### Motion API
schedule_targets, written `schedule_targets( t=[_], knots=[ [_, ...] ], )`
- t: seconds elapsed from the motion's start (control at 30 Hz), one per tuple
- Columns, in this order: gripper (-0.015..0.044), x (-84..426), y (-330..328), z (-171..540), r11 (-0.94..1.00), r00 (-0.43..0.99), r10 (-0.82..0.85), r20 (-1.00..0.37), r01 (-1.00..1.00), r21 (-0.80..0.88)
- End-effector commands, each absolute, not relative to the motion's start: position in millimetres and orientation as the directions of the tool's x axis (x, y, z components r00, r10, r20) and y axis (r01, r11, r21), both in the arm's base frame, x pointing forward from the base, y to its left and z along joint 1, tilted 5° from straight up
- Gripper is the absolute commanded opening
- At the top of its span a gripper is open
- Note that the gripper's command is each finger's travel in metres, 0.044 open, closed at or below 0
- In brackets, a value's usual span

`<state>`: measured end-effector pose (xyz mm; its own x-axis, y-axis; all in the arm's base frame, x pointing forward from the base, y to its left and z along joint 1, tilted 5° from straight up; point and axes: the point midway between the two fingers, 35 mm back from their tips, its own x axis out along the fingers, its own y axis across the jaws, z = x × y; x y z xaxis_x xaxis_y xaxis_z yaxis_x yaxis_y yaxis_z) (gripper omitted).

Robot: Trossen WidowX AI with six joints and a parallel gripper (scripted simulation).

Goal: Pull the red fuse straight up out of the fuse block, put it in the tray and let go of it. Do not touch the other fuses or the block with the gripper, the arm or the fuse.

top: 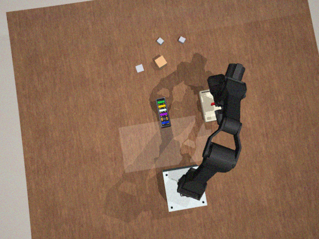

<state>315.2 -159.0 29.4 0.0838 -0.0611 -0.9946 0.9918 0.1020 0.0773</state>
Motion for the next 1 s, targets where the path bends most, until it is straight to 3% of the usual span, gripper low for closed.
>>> schedule_targets(
  t=[0.0, 0.97],
  knots=[
    [0.033, 313.6, -157.2, 58.2, 0.105, 0.091, -0.06, -0.994, 0.991, 0.084],
    [0.033, 313.2, -157.8, 59.9, 0.103, 0.091, -0.065, -0.994, 0.991, 0.084]
  ],
)
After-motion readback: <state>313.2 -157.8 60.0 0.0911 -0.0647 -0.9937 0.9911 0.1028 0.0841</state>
